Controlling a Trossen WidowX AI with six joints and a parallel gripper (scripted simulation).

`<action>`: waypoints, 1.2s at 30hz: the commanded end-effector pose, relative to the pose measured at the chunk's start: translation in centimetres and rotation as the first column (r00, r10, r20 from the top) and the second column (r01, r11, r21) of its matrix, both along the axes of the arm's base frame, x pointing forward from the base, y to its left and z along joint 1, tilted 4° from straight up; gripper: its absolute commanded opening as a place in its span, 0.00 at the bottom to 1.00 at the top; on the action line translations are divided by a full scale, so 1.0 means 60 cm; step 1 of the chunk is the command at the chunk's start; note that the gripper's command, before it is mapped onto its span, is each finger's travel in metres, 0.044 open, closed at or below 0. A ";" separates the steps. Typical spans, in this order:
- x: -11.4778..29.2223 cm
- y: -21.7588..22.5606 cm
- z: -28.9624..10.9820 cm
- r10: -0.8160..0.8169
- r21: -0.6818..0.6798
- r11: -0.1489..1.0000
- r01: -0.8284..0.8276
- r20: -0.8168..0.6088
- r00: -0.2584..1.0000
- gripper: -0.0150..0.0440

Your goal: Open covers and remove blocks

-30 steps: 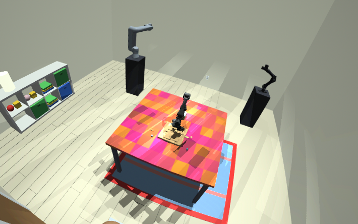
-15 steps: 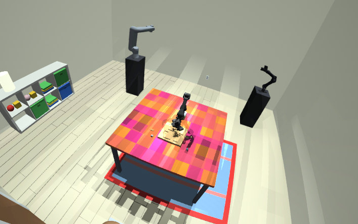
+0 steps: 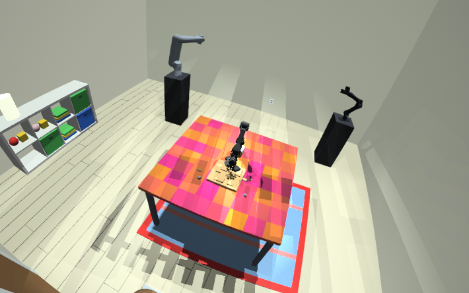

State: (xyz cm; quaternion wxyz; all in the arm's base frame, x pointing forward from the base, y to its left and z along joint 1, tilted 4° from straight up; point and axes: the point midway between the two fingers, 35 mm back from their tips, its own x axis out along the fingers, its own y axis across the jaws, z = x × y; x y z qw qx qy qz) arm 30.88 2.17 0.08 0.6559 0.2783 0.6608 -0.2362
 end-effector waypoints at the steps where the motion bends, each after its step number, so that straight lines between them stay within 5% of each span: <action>1: -0.001 0.001 -0.008 -0.004 0.003 1.000 0.004 -0.003 1.000 0.50; 36: 0.000 0.002 -0.039 0.000 0.000 1.000 0.000 -0.002 1.000 0.44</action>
